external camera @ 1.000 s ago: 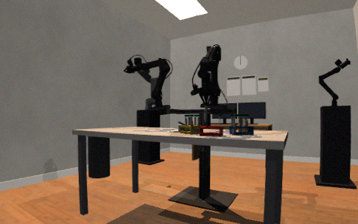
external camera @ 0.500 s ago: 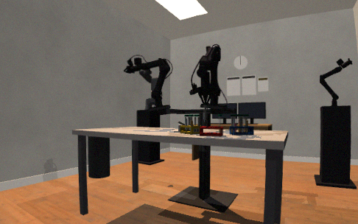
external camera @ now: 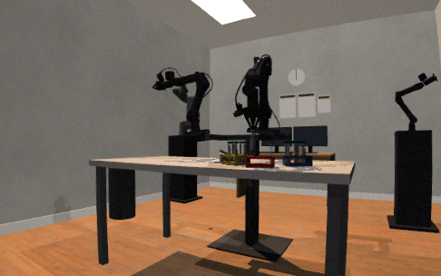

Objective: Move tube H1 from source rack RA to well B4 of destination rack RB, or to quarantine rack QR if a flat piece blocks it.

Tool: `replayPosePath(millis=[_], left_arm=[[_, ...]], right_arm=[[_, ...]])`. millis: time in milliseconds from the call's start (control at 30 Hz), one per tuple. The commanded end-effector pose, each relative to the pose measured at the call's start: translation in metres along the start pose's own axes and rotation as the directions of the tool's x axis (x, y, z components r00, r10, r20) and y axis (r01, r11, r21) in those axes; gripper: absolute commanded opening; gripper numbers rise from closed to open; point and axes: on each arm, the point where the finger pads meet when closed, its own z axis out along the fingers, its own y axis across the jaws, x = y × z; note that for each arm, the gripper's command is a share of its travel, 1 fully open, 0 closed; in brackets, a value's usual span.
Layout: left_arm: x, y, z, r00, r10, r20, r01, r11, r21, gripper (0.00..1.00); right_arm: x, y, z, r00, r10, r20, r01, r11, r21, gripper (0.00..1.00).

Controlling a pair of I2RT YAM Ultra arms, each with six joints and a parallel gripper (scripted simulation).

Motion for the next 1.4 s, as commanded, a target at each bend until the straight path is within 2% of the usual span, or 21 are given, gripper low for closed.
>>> replayPosePath(millis=[0, 900, 1067, 1267, 1367], left_arm=[[-0.005, 0.006, -0.01, 1.0, -0.002, 0.017, 0.002, 1.0, -0.016, 0.0], [-0.009, 0.015, -0.009, 1.0, -0.012, 0.006, 0.012, 1.0, -0.013, 0.0], [-0.011, 0.018, -0.019, 1.0, -0.014, 0.027, 0.015, 0.999, -0.033, 0.0], [-0.011, 0.011, -0.01, 1.0, -0.002, 0.017, 0.002, 1.0, -0.017, 0.0], [-0.011, 0.018, -0.02, 0.999, -0.012, 0.031, 0.013, 0.999, -0.036, 0.0]], right_arm=[[-0.021, -0.007, -0.011, 1.0, 0.011, 0.028, -0.012, 1.0, 0.023, 0.0], [-0.021, -0.007, -0.011, 1.0, 0.011, 0.028, -0.012, 1.0, 0.023, 0.0], [-0.021, -0.007, -0.011, 1.0, 0.011, 0.028, -0.012, 1.0, 0.023, 0.0], [-0.021, -0.007, -0.011, 1.0, 0.011, 0.028, -0.012, 1.0, 0.023, 0.0], [-0.021, -0.007, -0.011, 1.0, 0.011, 0.028, -0.012, 1.0, 0.023, 0.0]])
